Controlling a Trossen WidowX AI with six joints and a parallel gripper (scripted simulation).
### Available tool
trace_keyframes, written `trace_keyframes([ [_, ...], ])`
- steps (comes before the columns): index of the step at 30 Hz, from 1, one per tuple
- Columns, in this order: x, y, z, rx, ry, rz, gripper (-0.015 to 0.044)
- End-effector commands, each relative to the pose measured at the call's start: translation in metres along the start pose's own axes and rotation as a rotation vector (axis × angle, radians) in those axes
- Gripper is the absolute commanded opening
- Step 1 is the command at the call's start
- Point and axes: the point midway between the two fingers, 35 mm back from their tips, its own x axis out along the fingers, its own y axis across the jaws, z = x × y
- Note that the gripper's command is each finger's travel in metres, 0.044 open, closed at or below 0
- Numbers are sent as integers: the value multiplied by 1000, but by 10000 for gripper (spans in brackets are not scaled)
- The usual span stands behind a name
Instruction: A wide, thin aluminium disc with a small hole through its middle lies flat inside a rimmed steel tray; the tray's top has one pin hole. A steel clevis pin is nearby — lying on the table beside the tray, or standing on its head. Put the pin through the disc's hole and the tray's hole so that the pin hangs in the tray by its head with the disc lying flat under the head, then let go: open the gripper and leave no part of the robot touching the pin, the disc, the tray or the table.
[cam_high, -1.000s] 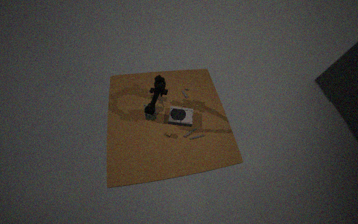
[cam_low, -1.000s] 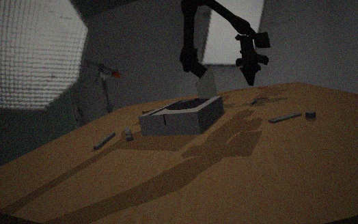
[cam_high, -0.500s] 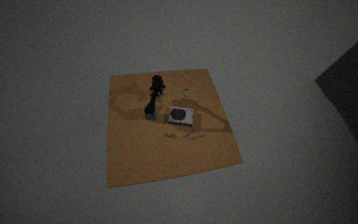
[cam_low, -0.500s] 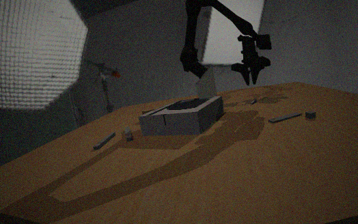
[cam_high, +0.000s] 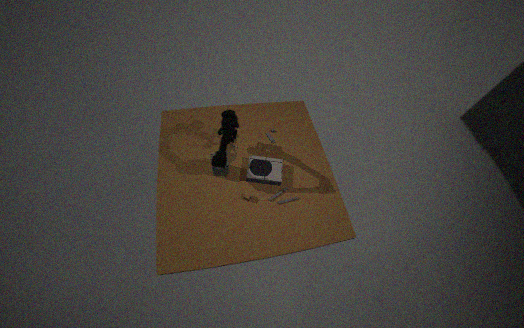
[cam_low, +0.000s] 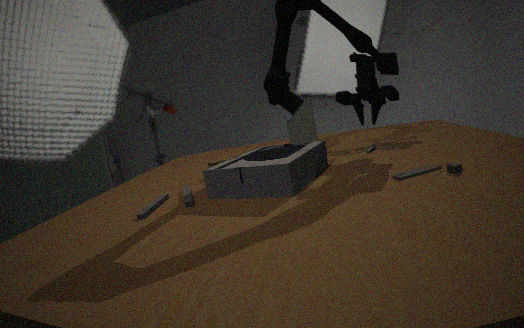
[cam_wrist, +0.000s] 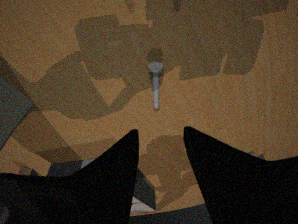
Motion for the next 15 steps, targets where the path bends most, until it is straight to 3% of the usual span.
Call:
trace_keyframes([
  [1, 3, 0, 1, -8, 4, 0, 160],
  [15, 23, 0, 9, -8, 5, 0, 160],
])
